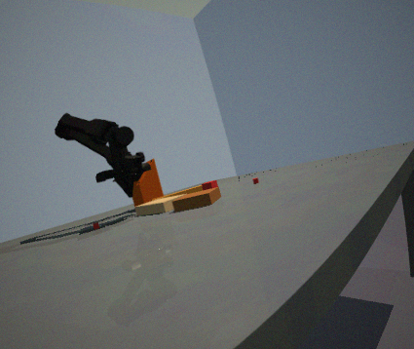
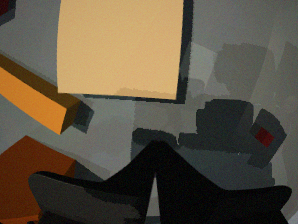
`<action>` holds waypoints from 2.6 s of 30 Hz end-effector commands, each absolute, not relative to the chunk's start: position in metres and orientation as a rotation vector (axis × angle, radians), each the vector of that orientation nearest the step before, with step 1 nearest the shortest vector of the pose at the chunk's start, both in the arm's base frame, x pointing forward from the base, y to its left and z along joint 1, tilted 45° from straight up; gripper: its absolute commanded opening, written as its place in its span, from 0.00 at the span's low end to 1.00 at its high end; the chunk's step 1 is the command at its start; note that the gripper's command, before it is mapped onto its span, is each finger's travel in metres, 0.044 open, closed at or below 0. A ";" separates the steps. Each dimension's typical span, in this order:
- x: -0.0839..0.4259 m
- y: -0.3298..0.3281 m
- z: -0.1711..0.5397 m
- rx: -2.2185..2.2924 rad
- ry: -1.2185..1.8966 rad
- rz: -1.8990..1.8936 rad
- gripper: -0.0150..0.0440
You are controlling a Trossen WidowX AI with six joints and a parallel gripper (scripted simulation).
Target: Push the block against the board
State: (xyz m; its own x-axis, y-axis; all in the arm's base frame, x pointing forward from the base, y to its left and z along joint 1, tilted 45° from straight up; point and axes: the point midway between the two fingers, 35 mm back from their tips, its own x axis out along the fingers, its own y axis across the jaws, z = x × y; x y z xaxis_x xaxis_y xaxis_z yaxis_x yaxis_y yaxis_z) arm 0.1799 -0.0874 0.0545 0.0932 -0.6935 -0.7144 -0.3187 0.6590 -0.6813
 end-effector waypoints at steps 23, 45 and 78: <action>0.188 -0.125 0.015 -0.922 1.513 -0.309 0.25; 0.206 -0.120 0.013 -0.920 1.513 -0.308 0.25; 0.233 -0.111 0.009 -0.919 1.512 -0.308 0.25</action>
